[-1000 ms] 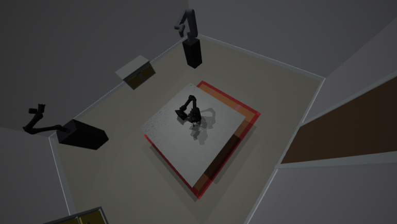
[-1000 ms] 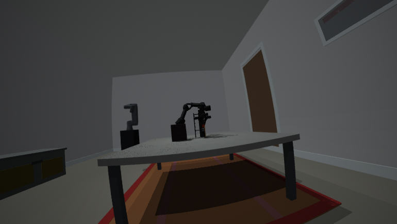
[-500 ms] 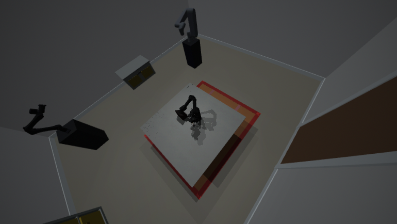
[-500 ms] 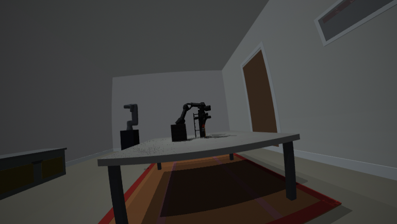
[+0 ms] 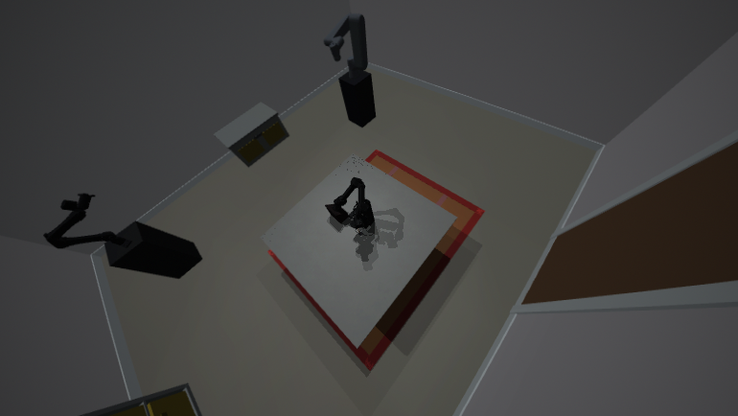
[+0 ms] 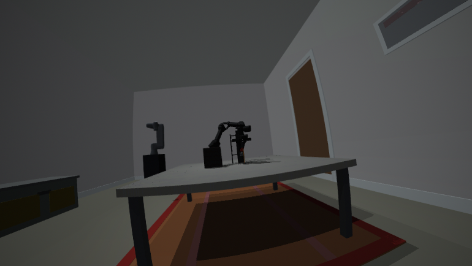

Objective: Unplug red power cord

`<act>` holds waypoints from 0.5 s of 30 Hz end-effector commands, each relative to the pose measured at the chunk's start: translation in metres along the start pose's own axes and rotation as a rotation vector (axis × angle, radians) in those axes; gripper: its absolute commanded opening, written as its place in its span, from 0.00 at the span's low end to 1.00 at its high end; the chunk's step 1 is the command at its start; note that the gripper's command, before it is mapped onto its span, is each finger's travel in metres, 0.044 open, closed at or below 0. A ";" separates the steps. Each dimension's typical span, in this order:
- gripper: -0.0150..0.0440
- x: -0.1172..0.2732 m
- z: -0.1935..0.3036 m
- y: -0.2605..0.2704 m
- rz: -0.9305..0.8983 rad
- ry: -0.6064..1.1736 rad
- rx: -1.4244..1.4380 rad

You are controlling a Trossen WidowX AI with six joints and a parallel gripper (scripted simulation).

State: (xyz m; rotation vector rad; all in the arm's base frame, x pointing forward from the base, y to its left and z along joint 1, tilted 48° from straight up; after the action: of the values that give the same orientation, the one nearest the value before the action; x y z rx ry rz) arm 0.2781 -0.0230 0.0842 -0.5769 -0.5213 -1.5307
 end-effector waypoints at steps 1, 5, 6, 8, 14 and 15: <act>0.25 0.006 -0.024 0.004 -0.012 -0.048 -0.008; 0.25 0.007 -0.030 0.005 -0.013 -0.048 -0.009; 0.25 0.007 -0.032 0.005 -0.013 -0.048 -0.009; 0.25 0.008 -0.035 0.005 -0.013 -0.048 -0.009; 0.25 0.010 -0.044 0.006 -0.014 -0.049 -0.009; 0.25 0.010 -0.046 0.006 -0.014 -0.049 -0.009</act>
State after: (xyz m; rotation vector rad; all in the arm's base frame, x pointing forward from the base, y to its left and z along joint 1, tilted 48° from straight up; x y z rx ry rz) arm 0.2804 -0.0461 0.0628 -0.5992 -0.5508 -1.5208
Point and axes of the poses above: the point midway between the two fingers, 35 mm back from their tips, its own x axis back along the fingers, its own y axis across the jaws, z = x × y, the point moved 2 cm from there along x, back along the fingers, and after that the axes turned 9 degrees about -x, right-handed, at the moved point
